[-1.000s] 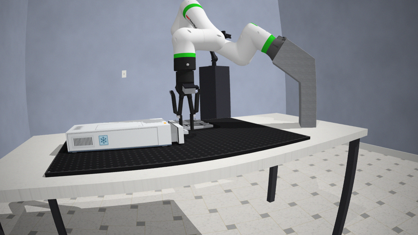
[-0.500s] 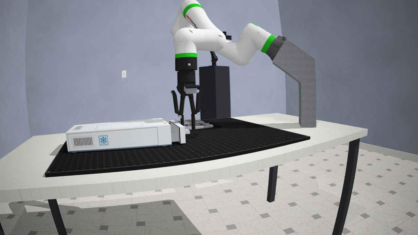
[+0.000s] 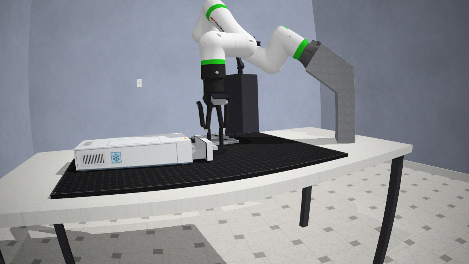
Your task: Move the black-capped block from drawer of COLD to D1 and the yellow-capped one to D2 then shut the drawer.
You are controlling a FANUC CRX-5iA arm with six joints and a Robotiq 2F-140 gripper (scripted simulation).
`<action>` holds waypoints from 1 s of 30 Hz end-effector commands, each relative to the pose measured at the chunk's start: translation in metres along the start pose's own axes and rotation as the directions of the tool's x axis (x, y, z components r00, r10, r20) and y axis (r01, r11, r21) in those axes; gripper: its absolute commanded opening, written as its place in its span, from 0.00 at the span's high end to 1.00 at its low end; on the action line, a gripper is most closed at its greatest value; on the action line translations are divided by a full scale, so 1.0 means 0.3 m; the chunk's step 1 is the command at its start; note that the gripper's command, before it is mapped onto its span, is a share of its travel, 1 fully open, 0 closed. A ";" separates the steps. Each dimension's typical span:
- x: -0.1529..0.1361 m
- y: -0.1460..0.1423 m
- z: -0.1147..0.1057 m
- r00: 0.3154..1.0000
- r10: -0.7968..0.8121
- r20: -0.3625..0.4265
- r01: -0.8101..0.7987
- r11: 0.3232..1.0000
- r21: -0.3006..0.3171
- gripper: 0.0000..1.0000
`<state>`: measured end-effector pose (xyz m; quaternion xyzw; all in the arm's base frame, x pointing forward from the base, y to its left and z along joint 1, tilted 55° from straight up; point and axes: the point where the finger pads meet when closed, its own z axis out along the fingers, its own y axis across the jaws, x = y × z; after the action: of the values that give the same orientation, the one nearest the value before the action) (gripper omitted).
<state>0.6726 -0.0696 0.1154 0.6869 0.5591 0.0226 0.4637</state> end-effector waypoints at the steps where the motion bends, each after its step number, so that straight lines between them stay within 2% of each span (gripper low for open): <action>1: 0.001 -0.009 -0.002 1.000 0.000 -0.001 0.000 1.000 -0.001 0.66; 30: 0.001 -0.124 -0.002 1.000 0.000 -0.001 0.000 1.000 -0.001 0.66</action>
<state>0.6448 -0.0717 0.0907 0.6870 0.5591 0.0224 0.4636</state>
